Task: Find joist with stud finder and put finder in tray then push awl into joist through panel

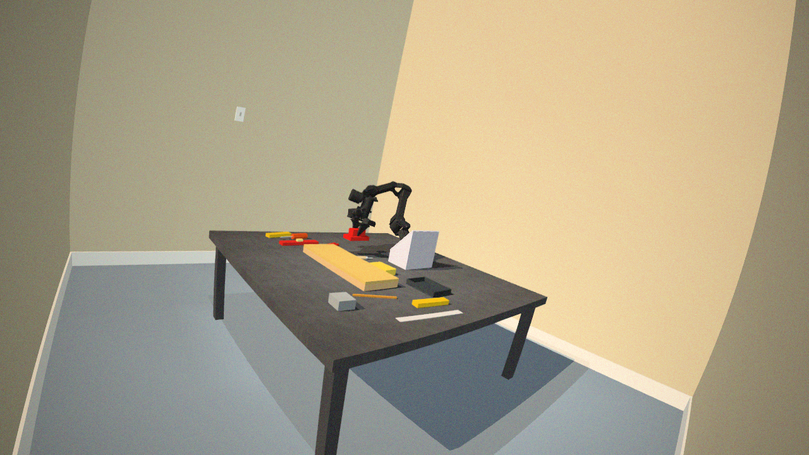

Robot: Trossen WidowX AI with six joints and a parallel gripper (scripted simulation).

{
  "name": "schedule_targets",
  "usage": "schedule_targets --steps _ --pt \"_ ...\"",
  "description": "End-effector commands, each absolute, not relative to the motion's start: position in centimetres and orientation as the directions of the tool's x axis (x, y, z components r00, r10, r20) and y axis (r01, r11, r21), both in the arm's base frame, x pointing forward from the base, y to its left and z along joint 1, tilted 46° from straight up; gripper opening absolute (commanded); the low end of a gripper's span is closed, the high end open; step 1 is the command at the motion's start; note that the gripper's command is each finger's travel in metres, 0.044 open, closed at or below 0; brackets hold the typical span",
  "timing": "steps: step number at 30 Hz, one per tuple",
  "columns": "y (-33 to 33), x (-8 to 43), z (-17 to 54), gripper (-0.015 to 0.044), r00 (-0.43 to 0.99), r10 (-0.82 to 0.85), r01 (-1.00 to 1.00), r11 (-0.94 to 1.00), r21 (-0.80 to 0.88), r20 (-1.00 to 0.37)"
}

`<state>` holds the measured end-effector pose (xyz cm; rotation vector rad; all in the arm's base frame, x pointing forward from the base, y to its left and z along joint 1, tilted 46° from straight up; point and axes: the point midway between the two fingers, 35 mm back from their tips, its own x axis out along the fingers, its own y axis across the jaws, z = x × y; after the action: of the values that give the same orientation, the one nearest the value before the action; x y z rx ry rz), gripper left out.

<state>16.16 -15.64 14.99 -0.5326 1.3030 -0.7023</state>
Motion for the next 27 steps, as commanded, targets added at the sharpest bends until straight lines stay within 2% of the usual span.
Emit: schedule_targets --steps 1,8,27 --pt "-14.8 16.2 16.4 0.0000 0.125 -0.738 0.174 0.674 -0.718 -0.663" --pt "-14.8 17.0 17.0 0.0000 0.126 -0.739 0.173 0.673 -0.719 -0.662" --pt "-16.0 24.6 18.7 0.0000 0.129 -0.737 0.164 0.676 -0.719 -0.663"
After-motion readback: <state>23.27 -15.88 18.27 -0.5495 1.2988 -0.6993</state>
